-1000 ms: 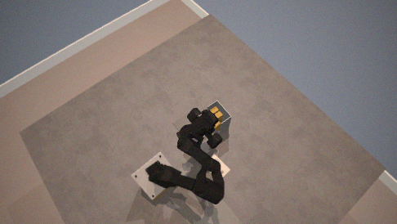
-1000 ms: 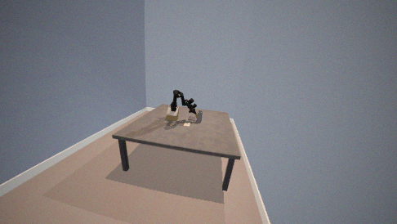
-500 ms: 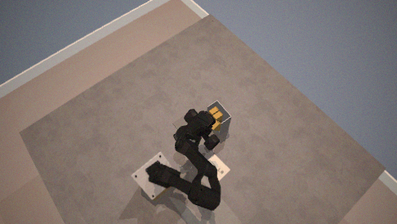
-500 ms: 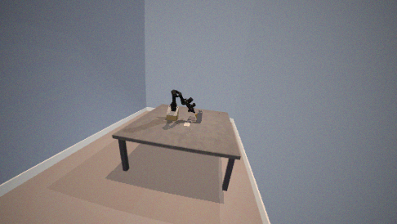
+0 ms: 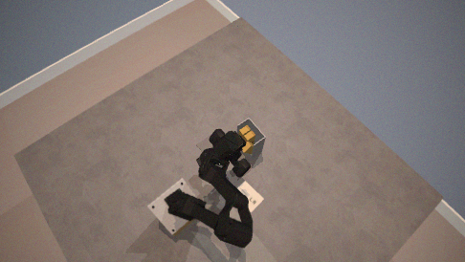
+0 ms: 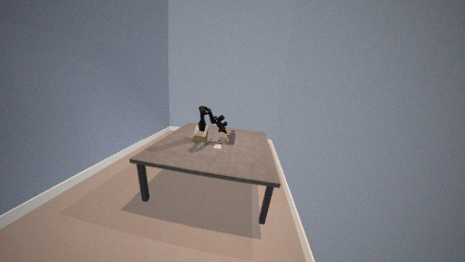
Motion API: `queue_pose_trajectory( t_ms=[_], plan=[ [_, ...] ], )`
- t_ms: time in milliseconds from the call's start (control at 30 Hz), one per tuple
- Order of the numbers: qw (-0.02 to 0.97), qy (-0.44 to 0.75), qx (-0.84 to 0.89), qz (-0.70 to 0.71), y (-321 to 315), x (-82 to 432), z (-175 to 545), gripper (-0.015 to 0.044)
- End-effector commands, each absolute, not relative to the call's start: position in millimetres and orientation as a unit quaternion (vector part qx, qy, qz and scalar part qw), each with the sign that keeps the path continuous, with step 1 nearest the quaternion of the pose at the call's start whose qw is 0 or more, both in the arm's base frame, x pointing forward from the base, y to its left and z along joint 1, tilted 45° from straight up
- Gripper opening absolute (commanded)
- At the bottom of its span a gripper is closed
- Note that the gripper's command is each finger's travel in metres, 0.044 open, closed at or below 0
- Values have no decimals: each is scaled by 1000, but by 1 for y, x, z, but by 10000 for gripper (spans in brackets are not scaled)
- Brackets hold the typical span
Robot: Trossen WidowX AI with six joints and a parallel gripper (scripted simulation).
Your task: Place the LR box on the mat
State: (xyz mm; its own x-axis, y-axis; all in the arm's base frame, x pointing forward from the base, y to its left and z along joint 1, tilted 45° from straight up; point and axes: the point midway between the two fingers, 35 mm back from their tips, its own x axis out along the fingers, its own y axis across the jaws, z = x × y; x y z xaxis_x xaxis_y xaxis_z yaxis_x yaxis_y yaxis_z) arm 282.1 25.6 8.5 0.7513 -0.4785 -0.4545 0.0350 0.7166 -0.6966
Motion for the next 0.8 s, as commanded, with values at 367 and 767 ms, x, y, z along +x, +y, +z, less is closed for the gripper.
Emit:
queue_pose_trajectory(
  t_ms=[367,767],
  plan=[
    [807,362,-455,-104,31,287,6,210],
    [655,420,-628,-5,40,293,9,237]
  ],
)
